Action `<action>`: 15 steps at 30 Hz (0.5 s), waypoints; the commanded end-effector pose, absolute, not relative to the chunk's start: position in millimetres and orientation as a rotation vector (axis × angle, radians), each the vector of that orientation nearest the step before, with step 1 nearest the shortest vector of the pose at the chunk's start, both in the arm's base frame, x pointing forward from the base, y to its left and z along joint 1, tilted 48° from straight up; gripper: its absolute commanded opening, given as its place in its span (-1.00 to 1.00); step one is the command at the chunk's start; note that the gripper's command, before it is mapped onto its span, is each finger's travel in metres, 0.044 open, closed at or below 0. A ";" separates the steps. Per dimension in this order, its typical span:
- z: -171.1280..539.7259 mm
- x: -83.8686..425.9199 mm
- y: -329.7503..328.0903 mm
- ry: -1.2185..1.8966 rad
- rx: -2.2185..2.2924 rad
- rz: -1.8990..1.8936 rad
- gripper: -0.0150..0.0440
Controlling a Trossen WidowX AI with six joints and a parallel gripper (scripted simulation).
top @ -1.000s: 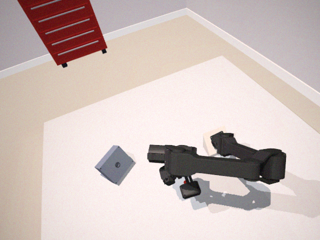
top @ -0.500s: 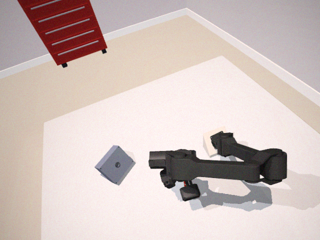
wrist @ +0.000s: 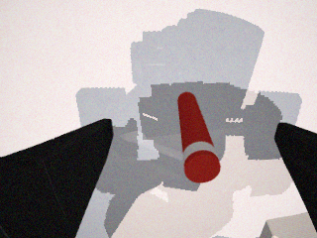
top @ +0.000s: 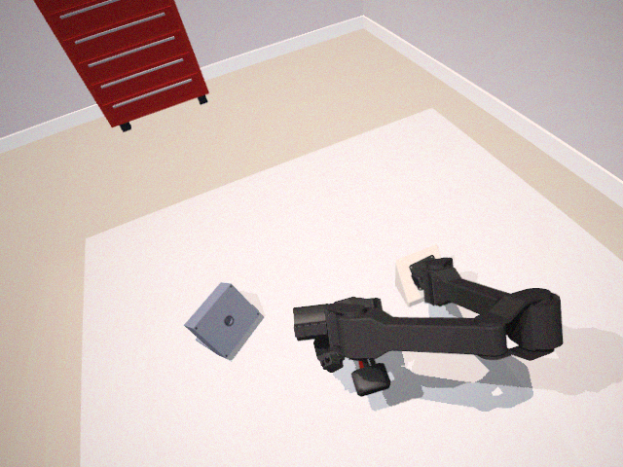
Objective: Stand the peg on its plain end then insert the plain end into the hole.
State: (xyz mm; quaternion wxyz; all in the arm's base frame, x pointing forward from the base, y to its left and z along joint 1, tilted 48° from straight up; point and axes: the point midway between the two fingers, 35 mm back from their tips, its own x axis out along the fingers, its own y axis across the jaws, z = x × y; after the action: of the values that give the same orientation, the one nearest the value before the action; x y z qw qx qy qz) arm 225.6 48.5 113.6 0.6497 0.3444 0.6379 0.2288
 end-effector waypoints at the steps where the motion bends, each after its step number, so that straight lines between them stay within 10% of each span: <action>1: 109.5 225.0 54.5 1.449 0.789 0.524 1.00; 6: 106.2 224.7 58.9 1.449 0.790 0.526 1.00; 15: 108.1 225.2 55.7 1.450 0.784 0.523 0.20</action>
State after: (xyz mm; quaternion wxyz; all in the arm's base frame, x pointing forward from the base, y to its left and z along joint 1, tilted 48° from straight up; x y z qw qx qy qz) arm 225.4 55.7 107.9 0.6492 0.3454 0.6378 0.2292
